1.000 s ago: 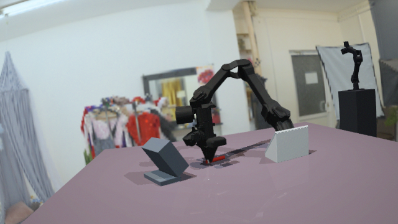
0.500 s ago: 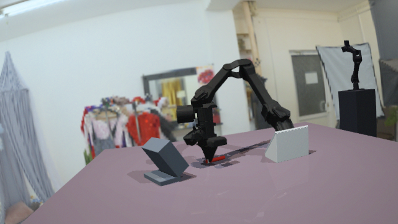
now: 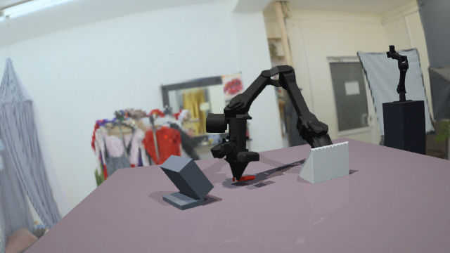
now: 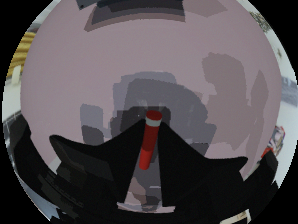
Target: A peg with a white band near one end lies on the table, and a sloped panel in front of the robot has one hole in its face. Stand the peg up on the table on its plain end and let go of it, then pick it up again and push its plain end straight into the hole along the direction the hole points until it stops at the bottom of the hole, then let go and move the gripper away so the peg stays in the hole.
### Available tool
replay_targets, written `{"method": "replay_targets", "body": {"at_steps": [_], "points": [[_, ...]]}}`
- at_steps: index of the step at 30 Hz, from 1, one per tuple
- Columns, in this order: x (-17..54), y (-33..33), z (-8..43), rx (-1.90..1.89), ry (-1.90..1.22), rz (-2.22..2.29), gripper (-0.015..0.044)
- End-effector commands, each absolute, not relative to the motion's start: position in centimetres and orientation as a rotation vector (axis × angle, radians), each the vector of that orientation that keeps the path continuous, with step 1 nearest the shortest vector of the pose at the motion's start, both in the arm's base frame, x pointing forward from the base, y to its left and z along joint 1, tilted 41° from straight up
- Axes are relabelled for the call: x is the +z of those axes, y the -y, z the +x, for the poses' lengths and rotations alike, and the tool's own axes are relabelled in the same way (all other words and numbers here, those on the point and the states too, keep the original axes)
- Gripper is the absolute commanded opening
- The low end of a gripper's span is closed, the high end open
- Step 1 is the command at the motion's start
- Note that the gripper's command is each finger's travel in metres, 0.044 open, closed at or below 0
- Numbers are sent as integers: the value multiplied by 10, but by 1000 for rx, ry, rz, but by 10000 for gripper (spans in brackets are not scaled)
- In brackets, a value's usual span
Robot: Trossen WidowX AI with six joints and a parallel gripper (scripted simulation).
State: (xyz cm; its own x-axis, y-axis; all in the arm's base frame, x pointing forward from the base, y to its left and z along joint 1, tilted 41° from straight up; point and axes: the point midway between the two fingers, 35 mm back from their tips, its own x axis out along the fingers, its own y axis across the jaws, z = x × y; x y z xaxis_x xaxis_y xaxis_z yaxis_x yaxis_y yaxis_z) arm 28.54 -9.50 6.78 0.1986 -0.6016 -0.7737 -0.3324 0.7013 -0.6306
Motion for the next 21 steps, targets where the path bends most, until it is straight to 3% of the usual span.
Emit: {"method": "replay_targets", "body": {"at_steps": [1, 21], "points": [[71, 94, 284, -203, -1366, -840, 49], [79, 90, 275, -125, -1204, -840, 49]]}}
